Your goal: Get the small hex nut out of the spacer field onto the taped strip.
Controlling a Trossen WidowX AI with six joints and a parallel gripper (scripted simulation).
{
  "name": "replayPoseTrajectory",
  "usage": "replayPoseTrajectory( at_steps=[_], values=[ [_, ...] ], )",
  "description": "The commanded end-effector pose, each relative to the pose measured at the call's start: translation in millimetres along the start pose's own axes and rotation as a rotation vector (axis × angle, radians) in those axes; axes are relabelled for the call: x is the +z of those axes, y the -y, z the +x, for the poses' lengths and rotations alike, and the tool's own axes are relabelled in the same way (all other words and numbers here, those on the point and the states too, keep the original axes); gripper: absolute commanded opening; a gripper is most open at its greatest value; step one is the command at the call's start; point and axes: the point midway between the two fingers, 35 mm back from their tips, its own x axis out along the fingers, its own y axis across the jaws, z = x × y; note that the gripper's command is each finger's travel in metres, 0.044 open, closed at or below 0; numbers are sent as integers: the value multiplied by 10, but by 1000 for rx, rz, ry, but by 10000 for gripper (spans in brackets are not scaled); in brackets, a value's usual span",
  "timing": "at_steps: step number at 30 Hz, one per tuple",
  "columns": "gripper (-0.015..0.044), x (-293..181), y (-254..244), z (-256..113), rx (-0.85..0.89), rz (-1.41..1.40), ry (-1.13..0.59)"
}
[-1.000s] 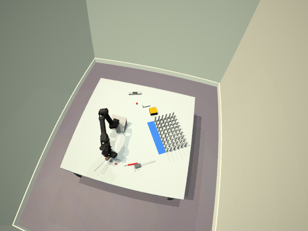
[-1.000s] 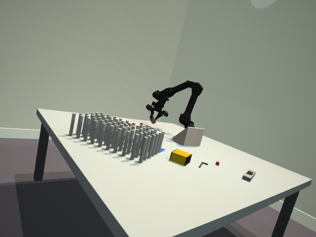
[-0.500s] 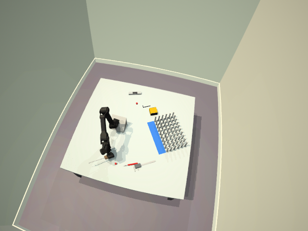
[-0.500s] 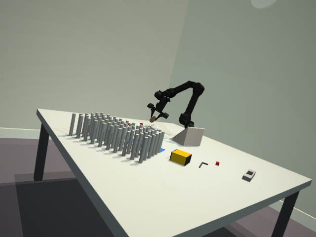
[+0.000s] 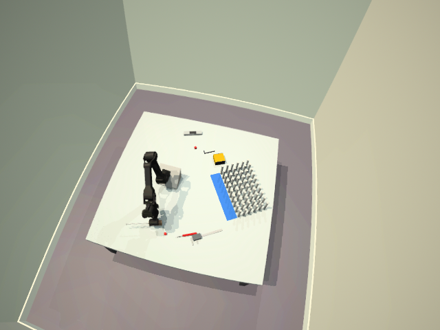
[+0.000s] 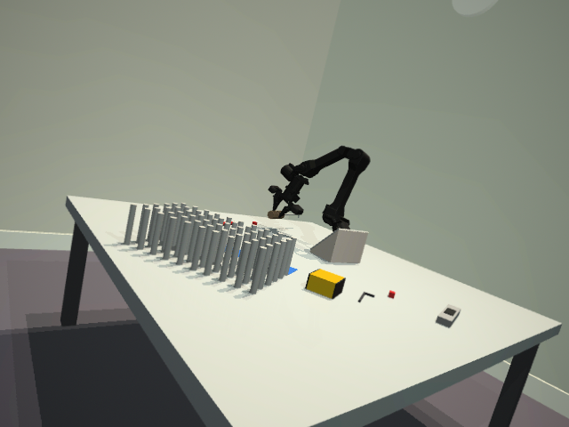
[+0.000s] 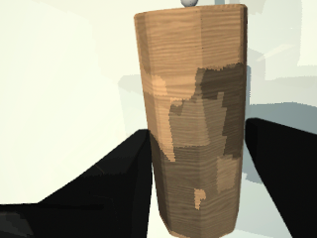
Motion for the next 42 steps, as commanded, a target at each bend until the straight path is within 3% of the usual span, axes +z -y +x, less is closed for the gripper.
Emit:
replayPoseTrajectory(
  at_steps=[1,42],
  values=[
    [0,1,-5,-20,13,25,-1],
    [0,-9,236,541,35,32,9]
  ],
)
